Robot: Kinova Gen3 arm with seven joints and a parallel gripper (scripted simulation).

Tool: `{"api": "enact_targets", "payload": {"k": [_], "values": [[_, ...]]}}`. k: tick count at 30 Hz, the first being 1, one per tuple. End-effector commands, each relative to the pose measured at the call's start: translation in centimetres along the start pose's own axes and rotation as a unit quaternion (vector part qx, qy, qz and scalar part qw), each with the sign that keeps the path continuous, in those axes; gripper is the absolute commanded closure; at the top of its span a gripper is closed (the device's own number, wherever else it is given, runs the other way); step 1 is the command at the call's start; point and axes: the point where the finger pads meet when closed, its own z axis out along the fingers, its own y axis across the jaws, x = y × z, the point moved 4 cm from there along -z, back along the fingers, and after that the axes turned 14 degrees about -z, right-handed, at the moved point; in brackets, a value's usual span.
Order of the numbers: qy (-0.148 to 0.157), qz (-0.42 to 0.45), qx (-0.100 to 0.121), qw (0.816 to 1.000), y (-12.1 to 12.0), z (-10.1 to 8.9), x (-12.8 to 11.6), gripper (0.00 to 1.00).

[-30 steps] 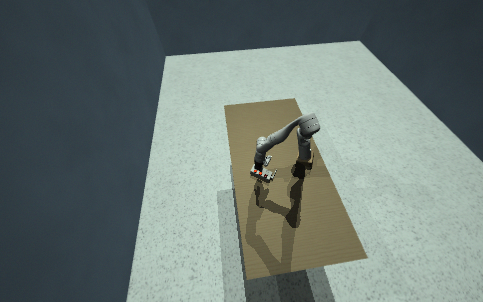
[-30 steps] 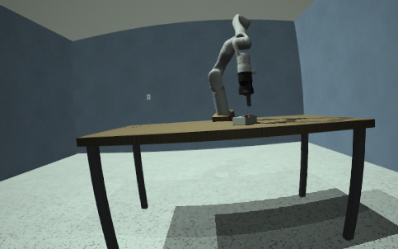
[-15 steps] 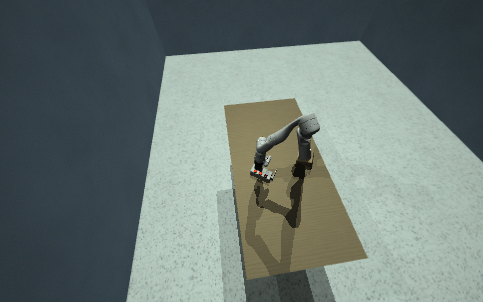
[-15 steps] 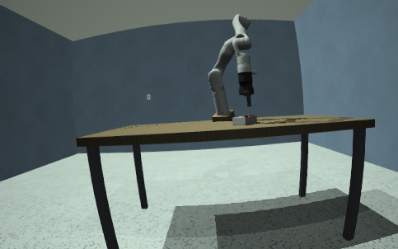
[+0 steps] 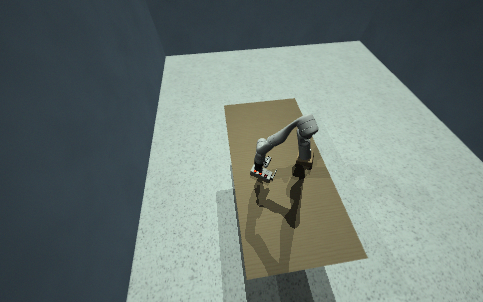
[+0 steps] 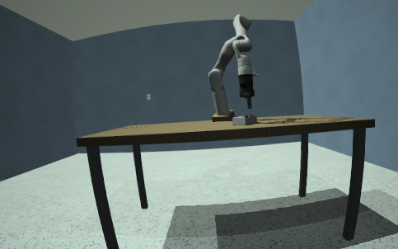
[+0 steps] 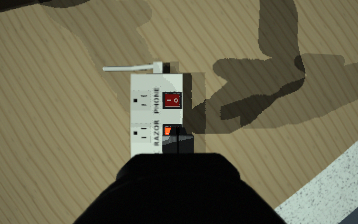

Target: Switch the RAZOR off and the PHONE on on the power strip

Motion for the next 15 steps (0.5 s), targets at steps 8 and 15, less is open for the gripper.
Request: {"api": "enact_targets", "payload": {"k": [8,15], "values": [[0.0,0.003,0.002,1.0,-0.2,1.1,-0.1,1.0],[0.0,0.003,0.002,1.0,-0.2,2.0,-0.1,1.0]]}}
